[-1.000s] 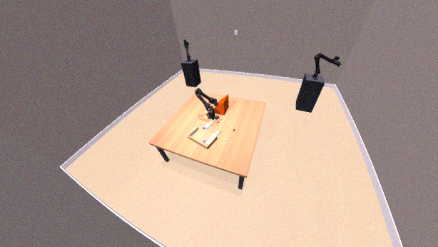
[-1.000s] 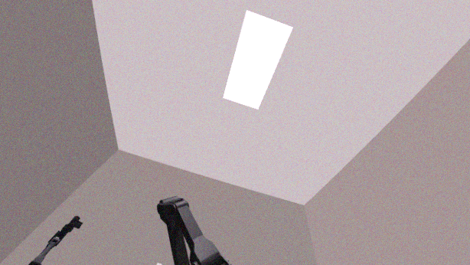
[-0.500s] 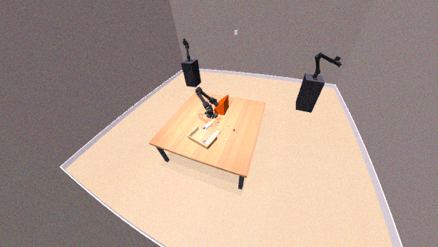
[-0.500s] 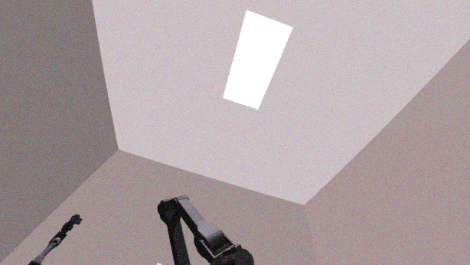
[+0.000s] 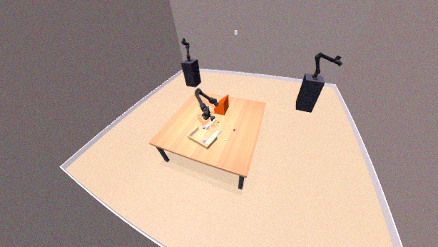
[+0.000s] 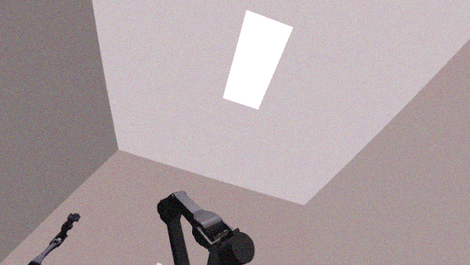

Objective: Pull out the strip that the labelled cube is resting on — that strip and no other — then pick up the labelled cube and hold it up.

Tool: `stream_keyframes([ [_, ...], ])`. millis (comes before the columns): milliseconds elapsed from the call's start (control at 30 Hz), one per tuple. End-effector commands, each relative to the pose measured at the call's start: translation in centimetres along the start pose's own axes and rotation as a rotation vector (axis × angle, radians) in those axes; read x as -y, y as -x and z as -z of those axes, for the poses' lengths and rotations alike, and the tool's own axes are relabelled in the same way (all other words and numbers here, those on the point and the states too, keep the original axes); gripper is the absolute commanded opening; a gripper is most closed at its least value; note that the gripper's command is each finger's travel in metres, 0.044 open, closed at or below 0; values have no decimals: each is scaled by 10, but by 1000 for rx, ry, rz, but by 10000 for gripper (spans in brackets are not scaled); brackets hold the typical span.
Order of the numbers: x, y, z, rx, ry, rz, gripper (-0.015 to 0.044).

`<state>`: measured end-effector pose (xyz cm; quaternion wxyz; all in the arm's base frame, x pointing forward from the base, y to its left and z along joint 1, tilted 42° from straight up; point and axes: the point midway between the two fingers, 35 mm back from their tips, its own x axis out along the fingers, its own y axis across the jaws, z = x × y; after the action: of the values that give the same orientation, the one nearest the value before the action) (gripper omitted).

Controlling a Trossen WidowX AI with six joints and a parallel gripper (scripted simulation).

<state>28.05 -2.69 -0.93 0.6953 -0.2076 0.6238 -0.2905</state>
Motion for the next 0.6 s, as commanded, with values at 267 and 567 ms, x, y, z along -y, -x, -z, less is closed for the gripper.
stream_keyframes([
  [267, 5, 6, -47, 1, 1, 7, 440],
  [567, 9, 10, -84, 3, -1, 7, 440],
])
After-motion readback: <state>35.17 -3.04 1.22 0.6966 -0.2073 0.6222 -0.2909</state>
